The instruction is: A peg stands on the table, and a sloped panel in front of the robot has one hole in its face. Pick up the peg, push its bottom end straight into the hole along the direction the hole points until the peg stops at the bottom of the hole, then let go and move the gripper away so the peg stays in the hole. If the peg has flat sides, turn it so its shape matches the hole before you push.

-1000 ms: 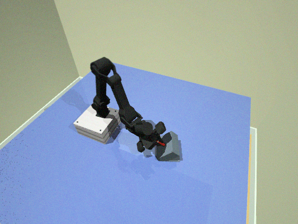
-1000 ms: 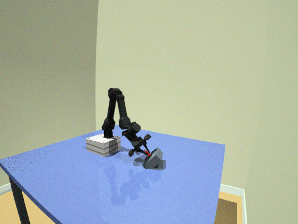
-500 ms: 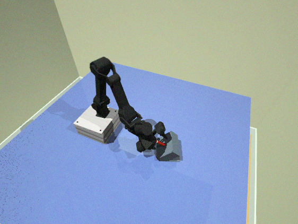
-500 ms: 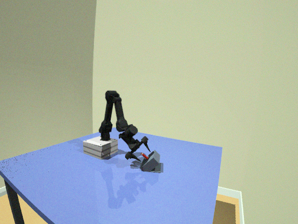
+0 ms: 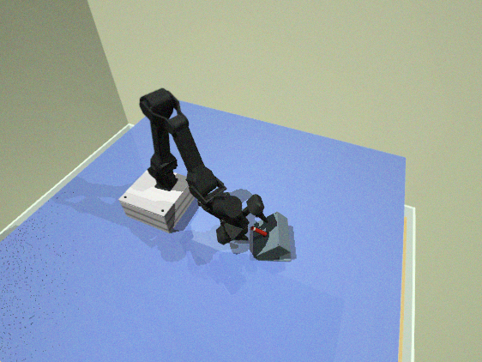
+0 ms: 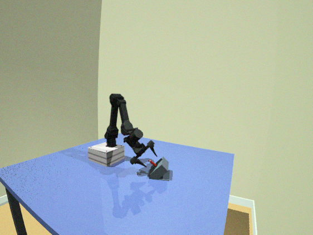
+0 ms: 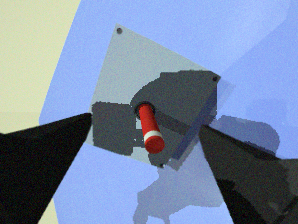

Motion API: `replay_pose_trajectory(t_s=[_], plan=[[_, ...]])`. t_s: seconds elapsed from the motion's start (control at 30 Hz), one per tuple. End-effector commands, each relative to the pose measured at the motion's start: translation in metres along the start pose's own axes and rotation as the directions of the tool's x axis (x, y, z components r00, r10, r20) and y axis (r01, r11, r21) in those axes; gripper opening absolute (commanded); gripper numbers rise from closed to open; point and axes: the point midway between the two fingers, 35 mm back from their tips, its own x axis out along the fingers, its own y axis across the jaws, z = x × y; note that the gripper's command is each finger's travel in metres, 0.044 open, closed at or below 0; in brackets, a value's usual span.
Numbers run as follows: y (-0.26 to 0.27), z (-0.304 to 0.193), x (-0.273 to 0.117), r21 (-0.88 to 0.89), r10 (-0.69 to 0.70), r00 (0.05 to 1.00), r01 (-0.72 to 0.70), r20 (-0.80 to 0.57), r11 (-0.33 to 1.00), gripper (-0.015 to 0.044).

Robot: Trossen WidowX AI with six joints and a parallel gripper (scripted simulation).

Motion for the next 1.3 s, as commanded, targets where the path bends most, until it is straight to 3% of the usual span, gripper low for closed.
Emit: replay_pose_trajectory(t_s=[0.0,1.27], plan=[[0.002,0.001,-0.006,-0.006,0.005,1.000,-0.005,0.001,1.000,0.0440],[0.000,0.005,-0.053,-0.001,-0.003,1.000,0.003,0.001,1.000,0.0440]])
